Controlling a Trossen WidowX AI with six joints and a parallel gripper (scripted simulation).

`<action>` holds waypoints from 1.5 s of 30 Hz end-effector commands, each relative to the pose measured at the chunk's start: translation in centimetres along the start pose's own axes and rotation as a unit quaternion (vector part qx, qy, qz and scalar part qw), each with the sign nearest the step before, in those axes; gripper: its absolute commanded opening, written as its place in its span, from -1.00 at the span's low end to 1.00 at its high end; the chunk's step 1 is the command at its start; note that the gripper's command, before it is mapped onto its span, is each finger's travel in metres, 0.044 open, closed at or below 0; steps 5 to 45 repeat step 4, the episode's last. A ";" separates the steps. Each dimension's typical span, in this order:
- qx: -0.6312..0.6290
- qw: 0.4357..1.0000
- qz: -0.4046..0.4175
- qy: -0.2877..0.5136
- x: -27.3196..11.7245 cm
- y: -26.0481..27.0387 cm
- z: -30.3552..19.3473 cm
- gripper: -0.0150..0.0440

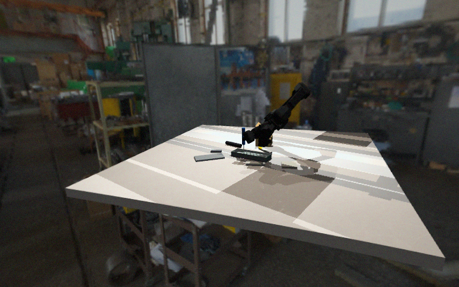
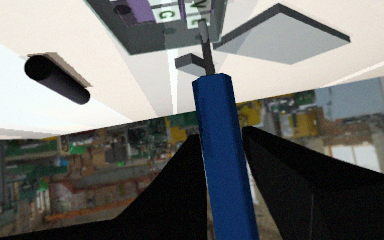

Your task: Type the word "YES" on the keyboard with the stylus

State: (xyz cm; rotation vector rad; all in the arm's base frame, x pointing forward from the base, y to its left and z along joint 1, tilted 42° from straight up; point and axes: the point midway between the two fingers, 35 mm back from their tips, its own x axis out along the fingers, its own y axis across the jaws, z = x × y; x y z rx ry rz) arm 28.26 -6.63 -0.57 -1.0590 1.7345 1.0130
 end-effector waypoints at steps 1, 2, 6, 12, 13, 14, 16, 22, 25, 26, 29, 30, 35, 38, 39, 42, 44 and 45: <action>0.000 1.000 -0.006 0.001 -0.4 -0.1 -0.3 -0.22; 0.000 1.000 -0.006 0.001 -0.4 -0.1 -0.3 -0.22; 0.000 1.000 -0.006 0.001 -0.4 -0.1 -0.3 -0.22; 0.000 1.000 -0.006 0.001 -0.4 -0.1 -0.3 -0.22; 0.000 1.000 -0.006 0.001 -0.4 -0.1 -0.3 -0.22; 0.000 1.000 -0.006 0.001 -0.4 -0.1 -0.3 -0.22; 0.000 1.000 -0.006 0.001 -0.4 -0.1 -0.3 -0.22; 0.000 1.000 -0.006 0.001 -0.4 -0.1 -0.3 -0.22; 0.000 1.000 -0.006 0.001 -0.4 -0.1 -0.3 -0.22; 0.000 1.000 -0.006 0.001 -0.4 -0.1 -0.3 -0.22; 0.000 1.000 -0.006 0.001 -0.4 -0.1 -0.3 -0.22; 0.000 1.000 -0.006 0.001 -0.4 -0.1 -0.3 -0.22; 0.000 1.000 -0.006 0.001 -0.4 -0.1 -0.3 -0.22; 0.000 1.000 -0.006 0.001 -0.4 -0.1 -0.3 -0.22; 0.000 1.000 -0.006 0.001 -0.4 -0.1 -0.3 -0.22; 0.000 1.000 -0.006 0.001 -0.4 -0.1 -0.3 -0.22; 0.000 1.000 -0.006 0.001 -0.4 -0.1 -0.3 -0.22; 0.000 1.000 -0.006 0.001 -0.4 -0.1 -0.3 -0.22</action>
